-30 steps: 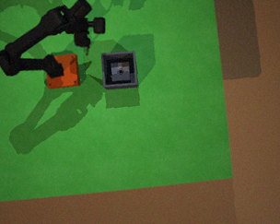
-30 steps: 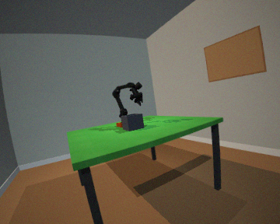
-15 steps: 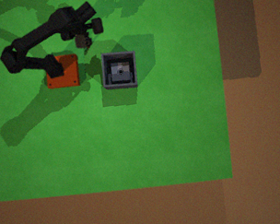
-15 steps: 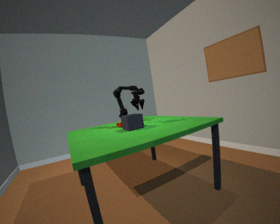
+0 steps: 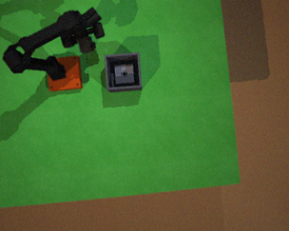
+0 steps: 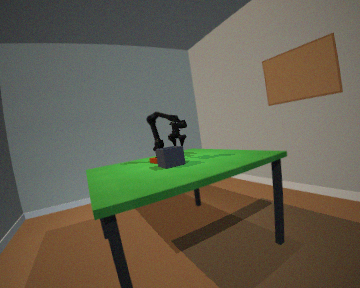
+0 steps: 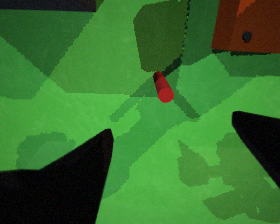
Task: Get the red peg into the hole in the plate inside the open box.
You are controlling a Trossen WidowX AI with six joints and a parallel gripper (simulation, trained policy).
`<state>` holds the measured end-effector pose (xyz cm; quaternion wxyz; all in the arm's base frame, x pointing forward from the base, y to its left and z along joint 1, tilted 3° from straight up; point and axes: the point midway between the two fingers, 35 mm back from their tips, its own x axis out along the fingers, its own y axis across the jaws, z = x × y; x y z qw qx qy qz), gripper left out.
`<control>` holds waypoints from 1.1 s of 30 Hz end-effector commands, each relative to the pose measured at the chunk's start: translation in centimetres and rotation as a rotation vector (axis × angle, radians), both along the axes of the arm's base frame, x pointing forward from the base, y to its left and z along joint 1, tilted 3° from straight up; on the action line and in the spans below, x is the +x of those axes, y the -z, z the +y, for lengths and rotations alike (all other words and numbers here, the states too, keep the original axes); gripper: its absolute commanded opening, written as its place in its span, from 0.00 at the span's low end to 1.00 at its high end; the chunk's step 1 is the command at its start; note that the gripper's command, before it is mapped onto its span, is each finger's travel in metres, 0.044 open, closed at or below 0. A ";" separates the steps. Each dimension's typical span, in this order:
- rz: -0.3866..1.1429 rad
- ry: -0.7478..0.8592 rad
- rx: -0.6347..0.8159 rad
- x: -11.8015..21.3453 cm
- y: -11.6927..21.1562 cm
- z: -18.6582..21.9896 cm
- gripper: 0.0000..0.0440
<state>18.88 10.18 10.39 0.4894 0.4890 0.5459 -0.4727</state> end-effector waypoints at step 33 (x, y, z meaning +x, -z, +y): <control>0.018 -0.065 -0.025 0.2 9.0 -0.2 0.14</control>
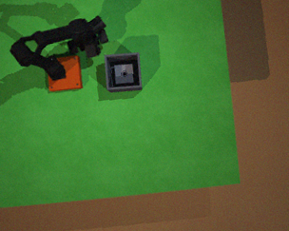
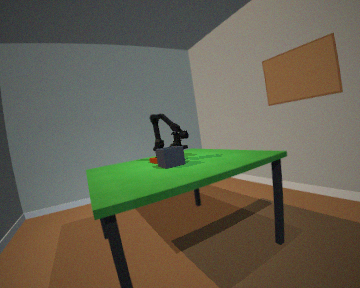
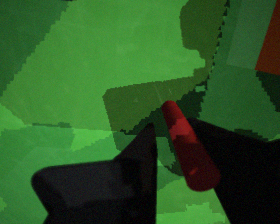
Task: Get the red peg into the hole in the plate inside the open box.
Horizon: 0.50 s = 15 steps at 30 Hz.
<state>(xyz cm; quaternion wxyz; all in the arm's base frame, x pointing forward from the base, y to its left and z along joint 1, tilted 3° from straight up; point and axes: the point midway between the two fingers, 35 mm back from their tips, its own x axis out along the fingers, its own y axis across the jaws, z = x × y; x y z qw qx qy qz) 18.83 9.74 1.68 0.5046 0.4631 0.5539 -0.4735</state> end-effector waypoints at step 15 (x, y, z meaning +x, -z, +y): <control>-0.128 0.000 0.090 3.0 -3.4 1.2 0.00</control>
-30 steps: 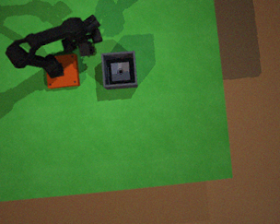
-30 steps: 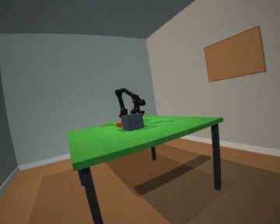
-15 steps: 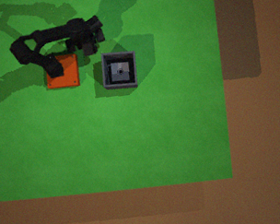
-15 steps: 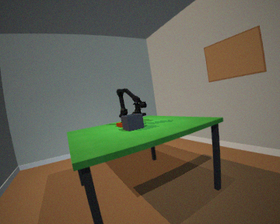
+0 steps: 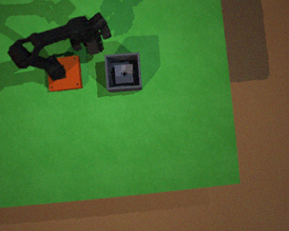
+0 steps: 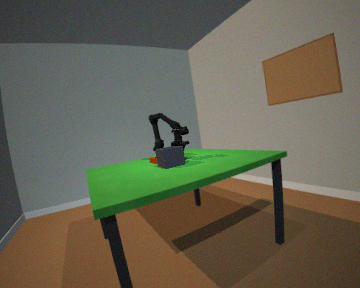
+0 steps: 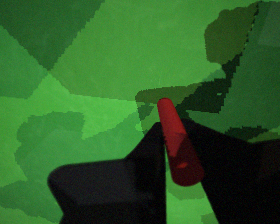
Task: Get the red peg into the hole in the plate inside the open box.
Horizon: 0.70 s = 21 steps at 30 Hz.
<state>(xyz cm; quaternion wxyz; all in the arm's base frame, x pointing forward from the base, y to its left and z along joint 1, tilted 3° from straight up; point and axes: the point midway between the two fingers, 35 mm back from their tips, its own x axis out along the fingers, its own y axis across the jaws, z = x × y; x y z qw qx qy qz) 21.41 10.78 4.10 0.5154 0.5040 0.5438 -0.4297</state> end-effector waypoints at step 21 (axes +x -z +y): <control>-0.221 -0.024 0.005 4.2 -9.8 -3.1 0.00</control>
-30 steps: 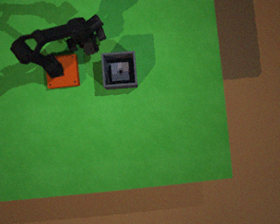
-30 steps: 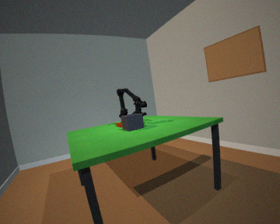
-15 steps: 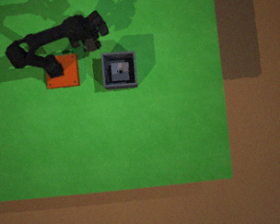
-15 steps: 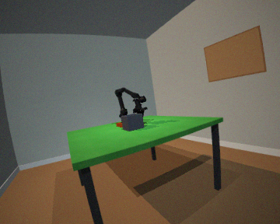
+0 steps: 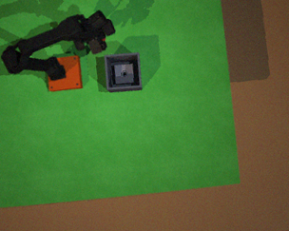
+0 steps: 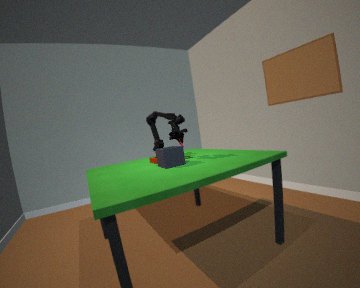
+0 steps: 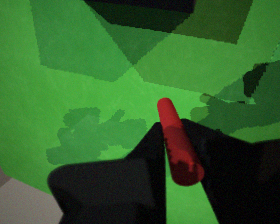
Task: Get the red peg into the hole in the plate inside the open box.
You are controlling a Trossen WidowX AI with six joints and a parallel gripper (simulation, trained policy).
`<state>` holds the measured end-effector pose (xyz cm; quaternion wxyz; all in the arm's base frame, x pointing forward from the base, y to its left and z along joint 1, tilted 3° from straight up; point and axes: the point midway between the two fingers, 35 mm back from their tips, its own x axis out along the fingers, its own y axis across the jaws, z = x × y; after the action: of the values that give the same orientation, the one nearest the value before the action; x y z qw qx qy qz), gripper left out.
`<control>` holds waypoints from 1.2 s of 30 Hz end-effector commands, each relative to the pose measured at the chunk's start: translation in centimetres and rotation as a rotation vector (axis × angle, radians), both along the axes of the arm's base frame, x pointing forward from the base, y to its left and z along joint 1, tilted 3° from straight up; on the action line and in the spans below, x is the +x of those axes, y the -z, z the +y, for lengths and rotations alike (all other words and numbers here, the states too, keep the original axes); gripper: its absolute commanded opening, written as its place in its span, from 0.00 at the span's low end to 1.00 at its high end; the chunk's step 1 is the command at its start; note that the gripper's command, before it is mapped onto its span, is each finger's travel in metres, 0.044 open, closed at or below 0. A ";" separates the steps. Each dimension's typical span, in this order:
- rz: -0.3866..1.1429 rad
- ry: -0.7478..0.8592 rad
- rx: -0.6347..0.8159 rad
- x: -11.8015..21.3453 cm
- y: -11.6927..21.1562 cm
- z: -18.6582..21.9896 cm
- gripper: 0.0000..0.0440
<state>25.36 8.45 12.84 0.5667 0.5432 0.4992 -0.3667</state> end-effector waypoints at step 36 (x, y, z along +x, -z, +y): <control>0.044 0.057 -0.145 2.7 -2.6 -11.4 0.00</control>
<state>27.85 -2.44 15.81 0.5859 0.5106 0.4628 -0.4264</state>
